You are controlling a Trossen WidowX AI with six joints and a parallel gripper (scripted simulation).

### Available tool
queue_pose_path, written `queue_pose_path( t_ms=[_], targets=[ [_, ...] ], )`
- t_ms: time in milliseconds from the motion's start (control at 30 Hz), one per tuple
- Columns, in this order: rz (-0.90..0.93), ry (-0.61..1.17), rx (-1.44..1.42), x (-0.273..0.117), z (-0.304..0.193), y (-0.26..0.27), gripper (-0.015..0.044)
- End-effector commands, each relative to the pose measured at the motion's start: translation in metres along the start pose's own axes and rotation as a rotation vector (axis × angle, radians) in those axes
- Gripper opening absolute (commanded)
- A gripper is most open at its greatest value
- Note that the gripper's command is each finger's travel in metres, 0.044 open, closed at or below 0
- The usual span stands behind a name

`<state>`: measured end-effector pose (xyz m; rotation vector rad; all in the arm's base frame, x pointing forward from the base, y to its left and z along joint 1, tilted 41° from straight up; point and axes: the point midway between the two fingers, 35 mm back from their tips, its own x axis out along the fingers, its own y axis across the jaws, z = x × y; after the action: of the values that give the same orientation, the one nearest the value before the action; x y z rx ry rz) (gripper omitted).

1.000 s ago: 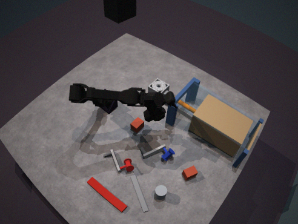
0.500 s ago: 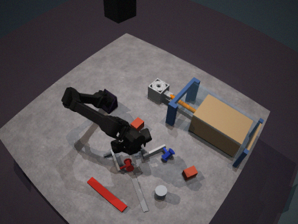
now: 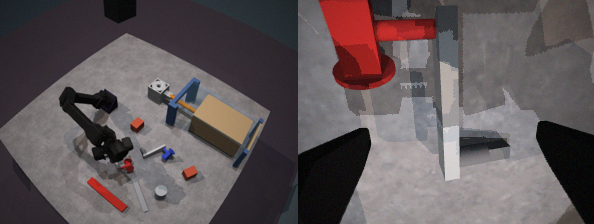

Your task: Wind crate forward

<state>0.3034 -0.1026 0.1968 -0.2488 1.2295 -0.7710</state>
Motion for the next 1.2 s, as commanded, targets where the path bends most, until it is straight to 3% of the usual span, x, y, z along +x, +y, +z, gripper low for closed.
queue_pose_path(
  t_ms=[0, 233, 800, 1167],
  targets=[
    [-0.010, 0.005, -0.006, 0.014, 0.001, -0.001, 0.0440],
    [-0.011, 0.004, -0.006, 0.041, 0.001, 0.003, 0.0440],
    [-0.012, 0.004, -0.006, 0.058, 0.001, 0.003, 0.0440],
    [-0.014, 0.001, 0.001, 0.053, 0.002, 0.002, 0.0367]
  ],
)
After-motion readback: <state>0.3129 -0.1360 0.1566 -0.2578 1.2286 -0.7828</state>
